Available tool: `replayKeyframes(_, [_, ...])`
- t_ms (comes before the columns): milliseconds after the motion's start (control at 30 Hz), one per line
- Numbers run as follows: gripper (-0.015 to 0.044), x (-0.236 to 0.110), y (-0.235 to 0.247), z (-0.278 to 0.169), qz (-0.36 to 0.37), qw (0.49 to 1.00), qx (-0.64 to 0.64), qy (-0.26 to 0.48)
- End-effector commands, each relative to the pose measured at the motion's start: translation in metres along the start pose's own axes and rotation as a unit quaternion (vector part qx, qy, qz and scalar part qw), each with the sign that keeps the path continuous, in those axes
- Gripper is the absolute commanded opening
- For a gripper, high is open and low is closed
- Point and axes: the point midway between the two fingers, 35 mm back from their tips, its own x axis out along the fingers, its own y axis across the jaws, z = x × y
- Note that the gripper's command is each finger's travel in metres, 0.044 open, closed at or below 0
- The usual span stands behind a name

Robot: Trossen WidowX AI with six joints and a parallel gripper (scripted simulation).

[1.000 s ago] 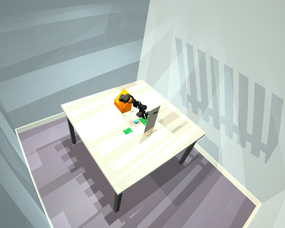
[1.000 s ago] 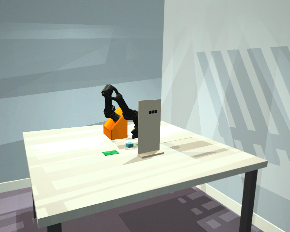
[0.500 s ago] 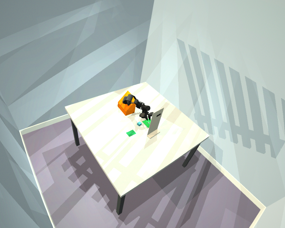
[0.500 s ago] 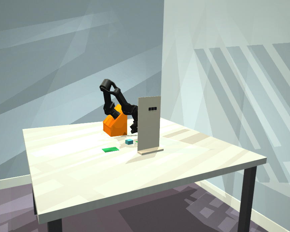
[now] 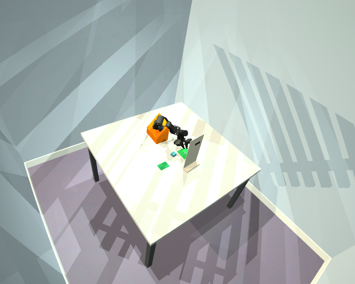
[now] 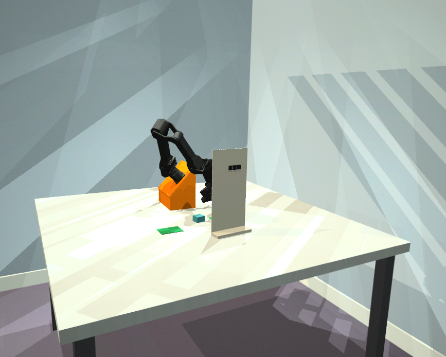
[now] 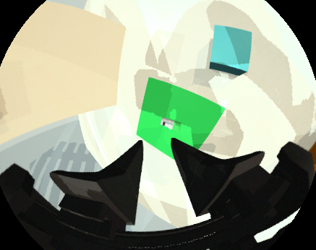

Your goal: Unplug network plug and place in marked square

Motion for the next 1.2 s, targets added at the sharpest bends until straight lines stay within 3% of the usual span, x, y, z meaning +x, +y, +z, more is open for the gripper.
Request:
replayKeyframes(0, [0.0156, -0.003, 0.004, 0.001, 0.001, 1.0, 0.003, -0.002])
replayKeyframes(1167, [0.0156, -0.04, 0.028, -0.001, 0.001, 1.0, 0.003, 0.0])
